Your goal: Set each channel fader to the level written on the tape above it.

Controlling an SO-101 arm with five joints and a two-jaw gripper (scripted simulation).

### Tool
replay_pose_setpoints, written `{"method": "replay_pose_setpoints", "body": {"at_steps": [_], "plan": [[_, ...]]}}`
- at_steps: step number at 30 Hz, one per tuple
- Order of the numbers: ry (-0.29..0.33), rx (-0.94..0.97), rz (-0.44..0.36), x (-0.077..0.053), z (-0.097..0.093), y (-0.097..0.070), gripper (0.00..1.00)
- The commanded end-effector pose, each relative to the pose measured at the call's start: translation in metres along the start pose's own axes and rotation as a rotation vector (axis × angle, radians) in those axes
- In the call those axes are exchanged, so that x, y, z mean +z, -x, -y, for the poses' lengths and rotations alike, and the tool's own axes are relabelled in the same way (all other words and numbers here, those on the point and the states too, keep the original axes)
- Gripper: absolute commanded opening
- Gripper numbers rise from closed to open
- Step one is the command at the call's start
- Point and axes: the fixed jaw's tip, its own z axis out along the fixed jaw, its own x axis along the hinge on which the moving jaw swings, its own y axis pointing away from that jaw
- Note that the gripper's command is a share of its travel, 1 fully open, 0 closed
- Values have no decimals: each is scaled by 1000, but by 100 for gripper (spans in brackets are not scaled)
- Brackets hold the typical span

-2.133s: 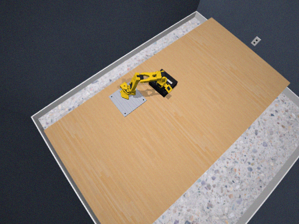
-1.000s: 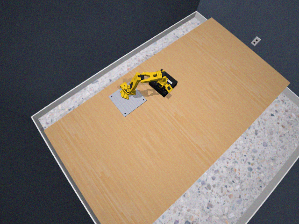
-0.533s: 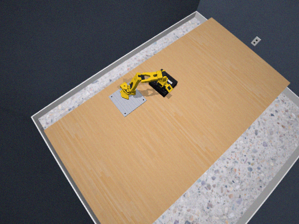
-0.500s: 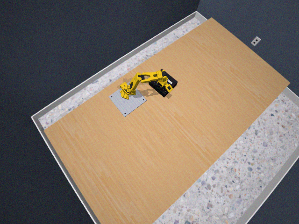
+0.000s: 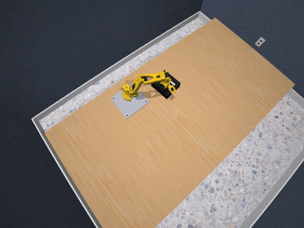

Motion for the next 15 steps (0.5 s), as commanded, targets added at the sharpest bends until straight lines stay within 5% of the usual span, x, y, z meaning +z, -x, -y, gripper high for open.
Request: {"method": "replay_pose_setpoints", "body": {"at_steps": [1, 15], "plan": [[-5, -7, -6, 3, -5, -3, 0], [-5, -7, -6, 3, -7, -3, 0]]}}
